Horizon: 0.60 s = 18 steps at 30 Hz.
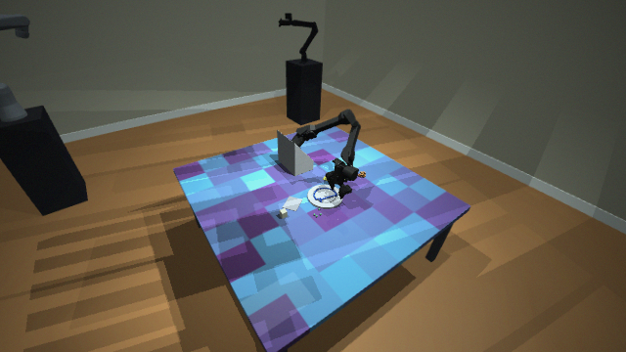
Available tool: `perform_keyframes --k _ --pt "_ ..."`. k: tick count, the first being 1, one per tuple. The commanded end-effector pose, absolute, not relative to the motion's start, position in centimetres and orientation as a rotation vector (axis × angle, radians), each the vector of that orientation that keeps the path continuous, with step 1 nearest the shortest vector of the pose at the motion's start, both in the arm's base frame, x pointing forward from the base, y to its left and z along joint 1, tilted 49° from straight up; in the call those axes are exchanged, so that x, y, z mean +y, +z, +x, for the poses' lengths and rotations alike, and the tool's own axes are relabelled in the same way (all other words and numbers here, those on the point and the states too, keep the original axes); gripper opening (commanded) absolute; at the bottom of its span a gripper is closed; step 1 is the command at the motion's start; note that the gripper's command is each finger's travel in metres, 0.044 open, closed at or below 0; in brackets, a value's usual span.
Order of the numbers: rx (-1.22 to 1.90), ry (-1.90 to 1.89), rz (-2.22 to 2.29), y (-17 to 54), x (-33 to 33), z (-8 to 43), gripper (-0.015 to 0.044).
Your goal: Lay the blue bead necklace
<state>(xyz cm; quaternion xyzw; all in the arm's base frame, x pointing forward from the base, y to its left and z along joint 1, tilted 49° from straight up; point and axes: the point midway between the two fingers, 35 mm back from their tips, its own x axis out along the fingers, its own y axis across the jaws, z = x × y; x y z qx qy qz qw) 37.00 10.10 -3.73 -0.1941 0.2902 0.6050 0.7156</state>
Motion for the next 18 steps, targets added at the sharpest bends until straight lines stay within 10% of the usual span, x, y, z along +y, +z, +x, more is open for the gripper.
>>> perform_keyframes --k 1,18 --pt "0.638 1.343 -0.433 -3.7 10.1 37.0 0.0440" --pt "0.693 1.310 -0.365 -3.5 8.1 36.5 0.0120"
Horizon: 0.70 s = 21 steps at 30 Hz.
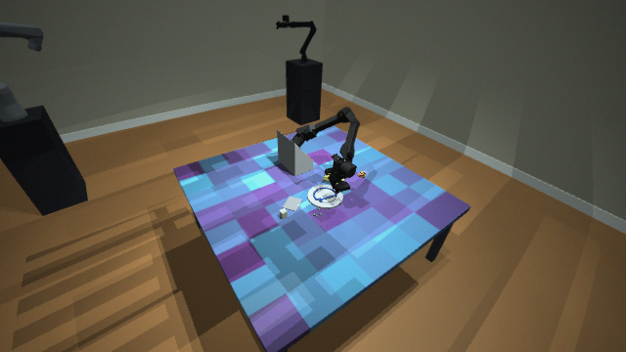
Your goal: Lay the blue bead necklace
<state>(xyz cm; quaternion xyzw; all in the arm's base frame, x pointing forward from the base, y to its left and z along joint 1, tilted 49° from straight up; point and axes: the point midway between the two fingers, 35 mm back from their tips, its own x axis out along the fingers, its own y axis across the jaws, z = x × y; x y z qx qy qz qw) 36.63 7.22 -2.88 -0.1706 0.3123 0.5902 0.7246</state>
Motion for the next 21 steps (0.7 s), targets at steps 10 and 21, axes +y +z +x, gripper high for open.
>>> perform_keyframes --k 10,21 --pt "0.688 1.305 -0.376 -3.5 8.1 36.7 0.0120" --pt "0.691 1.309 -0.368 -4.7 9.5 36.8 0.0120"
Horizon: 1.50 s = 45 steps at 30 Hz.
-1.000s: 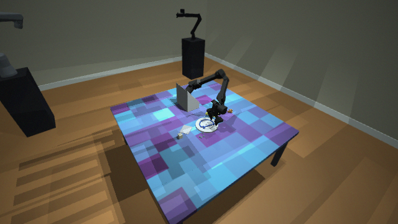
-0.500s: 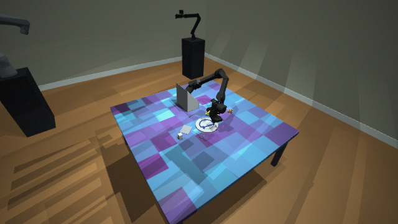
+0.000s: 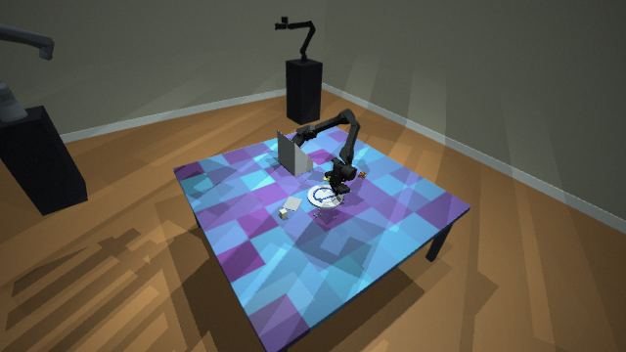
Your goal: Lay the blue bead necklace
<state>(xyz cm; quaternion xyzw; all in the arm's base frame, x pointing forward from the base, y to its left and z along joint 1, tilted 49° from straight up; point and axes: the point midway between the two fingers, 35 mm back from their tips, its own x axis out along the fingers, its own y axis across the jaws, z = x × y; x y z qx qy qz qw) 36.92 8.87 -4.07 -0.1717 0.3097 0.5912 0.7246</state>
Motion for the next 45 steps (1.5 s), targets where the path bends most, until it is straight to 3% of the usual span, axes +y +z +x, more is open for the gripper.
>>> perform_keyframes --k 1,10,15,45 --pt "0.692 1.310 -0.367 -4.76 9.61 36.75 0.0120" --pt "0.693 1.311 -0.364 -5.11 10.05 36.73 0.0120" --pt "0.689 1.310 -0.372 -4.93 9.85 36.80 0.0000" --pt "0.689 1.310 -0.372 -4.93 9.85 36.80 0.0000"
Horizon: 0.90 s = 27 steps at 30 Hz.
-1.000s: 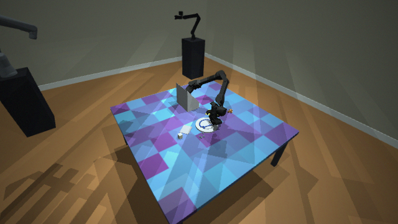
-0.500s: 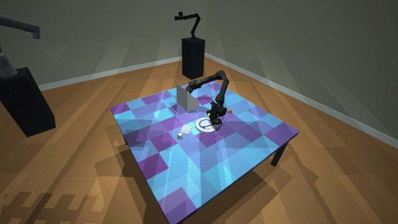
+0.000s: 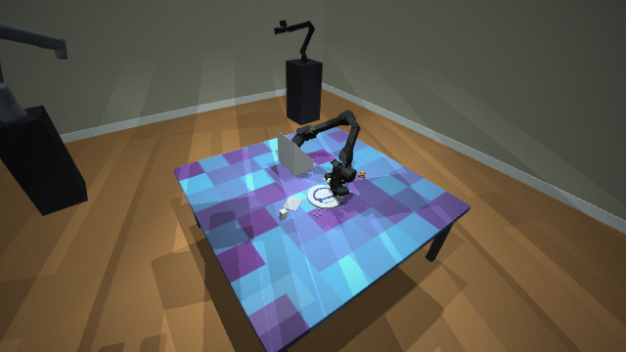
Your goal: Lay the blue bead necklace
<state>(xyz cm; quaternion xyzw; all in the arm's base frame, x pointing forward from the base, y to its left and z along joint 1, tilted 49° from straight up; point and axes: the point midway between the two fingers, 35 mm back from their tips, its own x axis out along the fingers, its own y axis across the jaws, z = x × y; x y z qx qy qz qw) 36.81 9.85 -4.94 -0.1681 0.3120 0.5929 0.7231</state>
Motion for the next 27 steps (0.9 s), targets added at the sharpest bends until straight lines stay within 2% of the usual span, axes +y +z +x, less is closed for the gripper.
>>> perform_keyframes --k 1,26,27 --pt "0.689 1.310 -0.371 -4.9 9.8 36.8 0.0000" --pt "0.692 1.311 -0.364 -4.8 10.1 38.0 0.0000" --pt "0.688 1.309 -0.372 -4.6 9.9 38.0 0.0026"
